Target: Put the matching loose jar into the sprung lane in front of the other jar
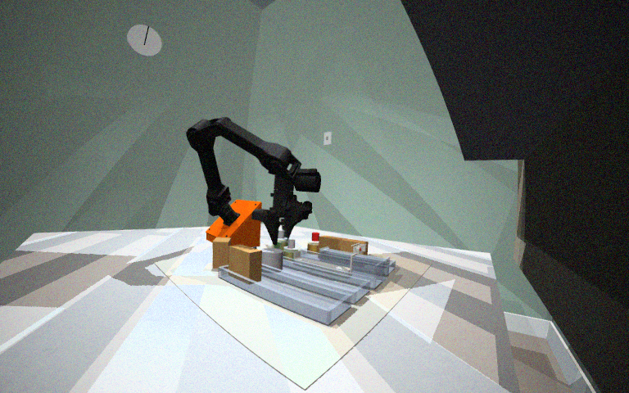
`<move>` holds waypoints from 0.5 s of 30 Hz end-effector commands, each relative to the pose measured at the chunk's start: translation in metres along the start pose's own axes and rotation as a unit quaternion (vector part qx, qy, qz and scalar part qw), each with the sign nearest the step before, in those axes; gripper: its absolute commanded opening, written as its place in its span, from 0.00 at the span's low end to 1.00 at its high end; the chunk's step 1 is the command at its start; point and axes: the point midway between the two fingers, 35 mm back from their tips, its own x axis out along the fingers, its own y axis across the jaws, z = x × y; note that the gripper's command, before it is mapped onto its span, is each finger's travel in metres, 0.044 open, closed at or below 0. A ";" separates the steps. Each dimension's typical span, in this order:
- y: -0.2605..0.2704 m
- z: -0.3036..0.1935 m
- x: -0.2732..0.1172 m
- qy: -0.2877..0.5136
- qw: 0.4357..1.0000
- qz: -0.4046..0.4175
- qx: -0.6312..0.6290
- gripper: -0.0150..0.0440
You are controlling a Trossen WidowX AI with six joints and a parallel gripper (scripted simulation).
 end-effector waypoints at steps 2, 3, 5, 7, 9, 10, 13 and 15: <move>0.000 0.010 -0.002 -0.010 1.000 -0.001 0.004 0.25; 0.000 0.010 -0.002 -0.010 1.000 -0.001 0.004 0.25; 0.000 0.011 -0.002 -0.010 1.000 -0.001 0.004 0.25; 0.000 0.012 -0.002 -0.010 1.000 -0.001 0.004 0.25; 0.000 0.013 -0.002 -0.010 1.000 -0.001 0.004 0.25; 0.000 0.014 -0.002 -0.010 1.000 -0.001 0.004 0.25; 0.000 0.015 -0.002 -0.010 1.000 -0.001 0.004 0.25; 0.000 0.016 -0.002 -0.010 1.000 -0.001 0.004 0.25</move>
